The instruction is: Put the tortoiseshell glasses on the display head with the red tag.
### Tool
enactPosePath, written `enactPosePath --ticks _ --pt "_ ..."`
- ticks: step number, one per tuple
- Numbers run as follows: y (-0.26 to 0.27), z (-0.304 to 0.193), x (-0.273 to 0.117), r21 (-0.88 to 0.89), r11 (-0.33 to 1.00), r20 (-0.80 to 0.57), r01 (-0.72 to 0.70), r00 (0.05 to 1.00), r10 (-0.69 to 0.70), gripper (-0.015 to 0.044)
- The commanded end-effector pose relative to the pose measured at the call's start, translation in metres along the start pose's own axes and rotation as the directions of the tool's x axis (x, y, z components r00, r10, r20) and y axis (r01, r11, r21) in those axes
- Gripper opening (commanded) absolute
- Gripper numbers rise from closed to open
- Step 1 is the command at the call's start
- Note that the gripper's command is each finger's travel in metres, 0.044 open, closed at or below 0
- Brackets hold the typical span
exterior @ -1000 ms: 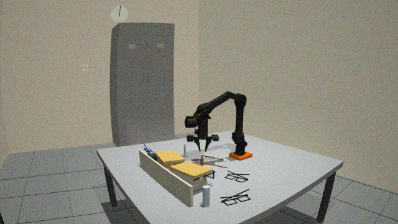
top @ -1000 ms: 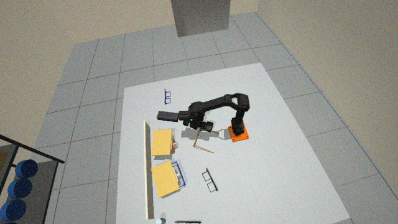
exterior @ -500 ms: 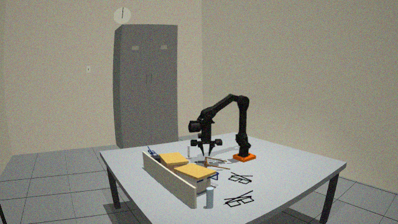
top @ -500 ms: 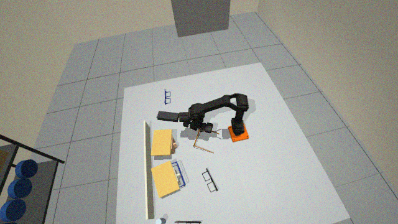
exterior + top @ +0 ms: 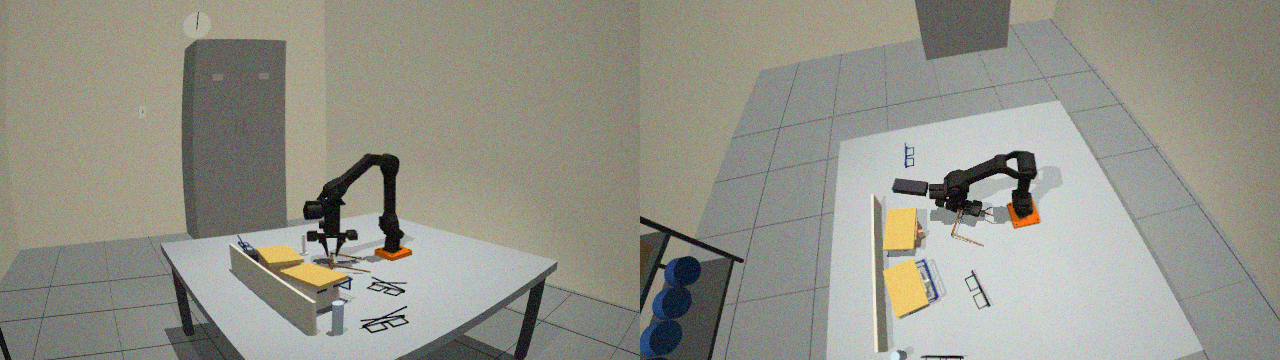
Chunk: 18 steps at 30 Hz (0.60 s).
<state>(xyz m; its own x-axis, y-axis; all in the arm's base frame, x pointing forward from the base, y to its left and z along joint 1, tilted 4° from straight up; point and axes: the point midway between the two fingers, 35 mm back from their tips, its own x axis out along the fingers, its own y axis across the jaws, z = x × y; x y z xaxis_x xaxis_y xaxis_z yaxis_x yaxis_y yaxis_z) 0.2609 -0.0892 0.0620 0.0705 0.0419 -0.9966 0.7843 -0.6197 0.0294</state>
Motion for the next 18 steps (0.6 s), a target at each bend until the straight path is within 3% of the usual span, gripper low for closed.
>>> enactPosePath --ticks 1,11,18 --pt "-0.001 0.001 0.008 0.005 1.000 0.002 0.003 1.000 -0.003 0.0140" --pt "-0.003 0.001 0.020 0.005 1.000 0.002 0.003 1.000 -0.003 0.0140" --pt "-0.002 0.001 0.017 0.000 1.000 0.000 0.002 1.000 -0.002 0.0093"
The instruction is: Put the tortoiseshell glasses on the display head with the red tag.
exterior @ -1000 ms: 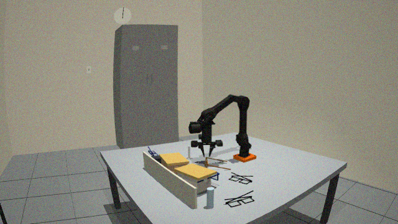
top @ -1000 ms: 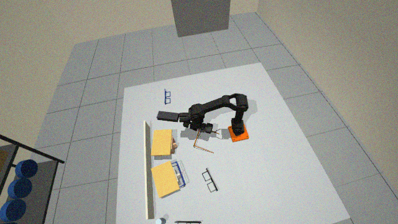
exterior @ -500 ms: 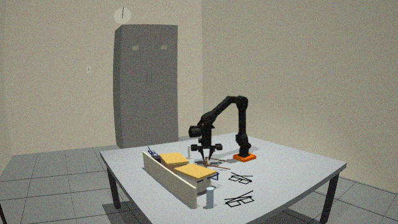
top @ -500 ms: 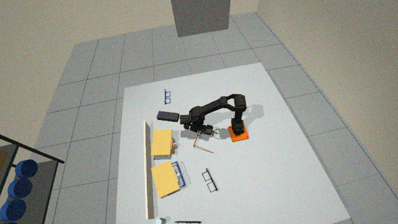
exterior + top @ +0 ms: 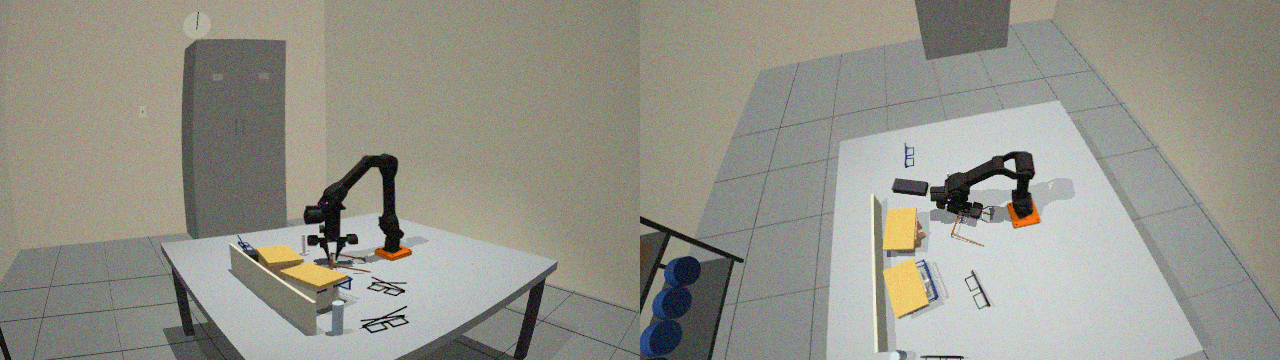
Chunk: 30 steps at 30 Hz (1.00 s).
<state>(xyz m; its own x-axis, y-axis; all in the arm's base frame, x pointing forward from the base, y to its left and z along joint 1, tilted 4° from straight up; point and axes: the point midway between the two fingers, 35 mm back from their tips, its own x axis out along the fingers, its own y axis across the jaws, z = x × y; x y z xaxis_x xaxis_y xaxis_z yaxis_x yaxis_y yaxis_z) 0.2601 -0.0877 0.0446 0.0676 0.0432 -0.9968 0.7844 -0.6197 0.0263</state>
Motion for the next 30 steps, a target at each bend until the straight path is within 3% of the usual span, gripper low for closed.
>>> enactPosePath --ticks 1,14,22,30 --pt "0.000 0.000 -0.001 0.000 1.000 0.000 -0.001 1.000 0.001 0.0087" --pt "0.000 0.000 -0.001 0.000 1.000 0.000 -0.001 1.000 0.001 0.0000" --pt "0.001 0.000 -0.006 0.000 1.000 0.000 -0.001 1.000 0.001 0.0000" --pt "0.005 -0.001 -0.045 0.002 1.000 0.000 -0.001 1.000 0.001 0.0000"
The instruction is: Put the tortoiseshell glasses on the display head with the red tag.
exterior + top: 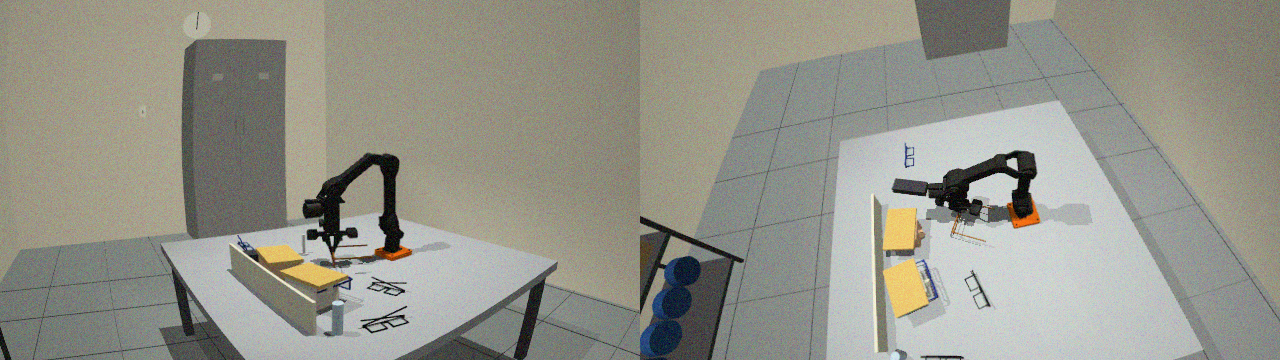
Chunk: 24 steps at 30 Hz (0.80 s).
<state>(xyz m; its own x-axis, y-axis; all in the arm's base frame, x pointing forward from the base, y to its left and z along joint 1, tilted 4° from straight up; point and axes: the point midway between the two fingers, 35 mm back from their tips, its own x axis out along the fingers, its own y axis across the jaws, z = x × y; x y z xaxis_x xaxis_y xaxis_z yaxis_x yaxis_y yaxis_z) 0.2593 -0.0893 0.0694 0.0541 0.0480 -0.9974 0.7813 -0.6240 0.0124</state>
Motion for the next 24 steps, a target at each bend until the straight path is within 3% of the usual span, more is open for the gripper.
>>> enactPosePath --ticks 1,10,15,24 --pt "0.003 -0.001 -0.026 -0.004 1.000 -0.004 -0.015 1.000 0.015 0.0000" --pt "0.002 0.000 -0.072 -0.002 1.000 -0.003 -0.014 1.000 0.014 0.0000" --pt "0.002 0.000 -0.075 -0.006 1.000 -0.004 -0.014 1.000 0.014 0.0000" --pt "0.002 0.009 -0.078 -0.204 0.979 -0.044 -0.025 0.999 0.016 0.0000"
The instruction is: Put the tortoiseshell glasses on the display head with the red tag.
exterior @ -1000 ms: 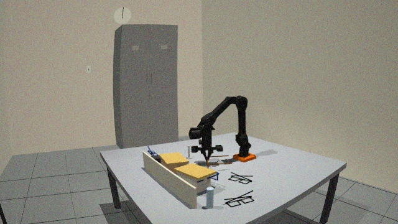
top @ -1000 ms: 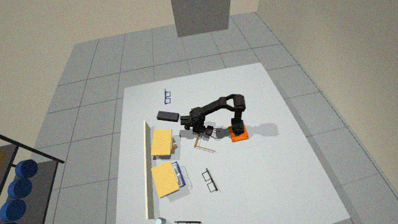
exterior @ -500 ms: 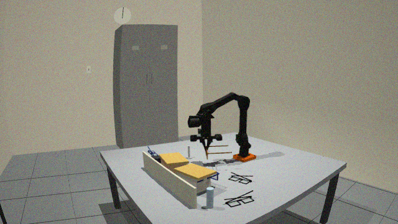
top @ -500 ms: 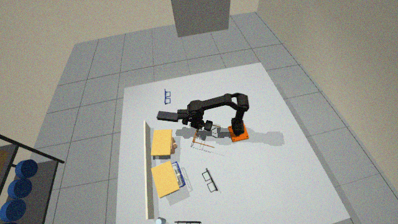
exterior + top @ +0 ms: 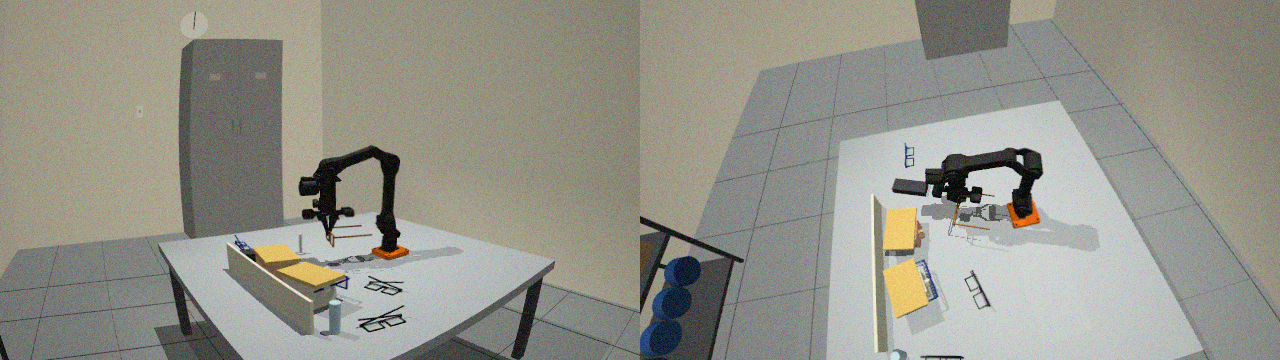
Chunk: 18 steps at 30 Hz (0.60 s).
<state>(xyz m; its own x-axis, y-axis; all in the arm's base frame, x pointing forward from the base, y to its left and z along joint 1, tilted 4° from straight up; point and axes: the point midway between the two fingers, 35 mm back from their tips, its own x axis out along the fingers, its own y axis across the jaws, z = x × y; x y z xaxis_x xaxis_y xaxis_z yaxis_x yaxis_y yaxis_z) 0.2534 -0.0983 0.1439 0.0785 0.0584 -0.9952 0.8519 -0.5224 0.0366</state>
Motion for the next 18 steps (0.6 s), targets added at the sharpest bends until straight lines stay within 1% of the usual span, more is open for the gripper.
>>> enactPosePath --ticks 1,9,18 --pt "-0.001 0.005 -0.004 -0.107 0.994 -0.025 -0.010 1.000 0.008 0.0000" --pt "-0.002 0.014 -0.007 -0.321 0.946 -0.067 -0.042 0.998 0.021 0.0000" --pt "-0.004 0.024 -0.012 -0.540 0.836 -0.113 -0.097 0.993 0.042 0.0000"
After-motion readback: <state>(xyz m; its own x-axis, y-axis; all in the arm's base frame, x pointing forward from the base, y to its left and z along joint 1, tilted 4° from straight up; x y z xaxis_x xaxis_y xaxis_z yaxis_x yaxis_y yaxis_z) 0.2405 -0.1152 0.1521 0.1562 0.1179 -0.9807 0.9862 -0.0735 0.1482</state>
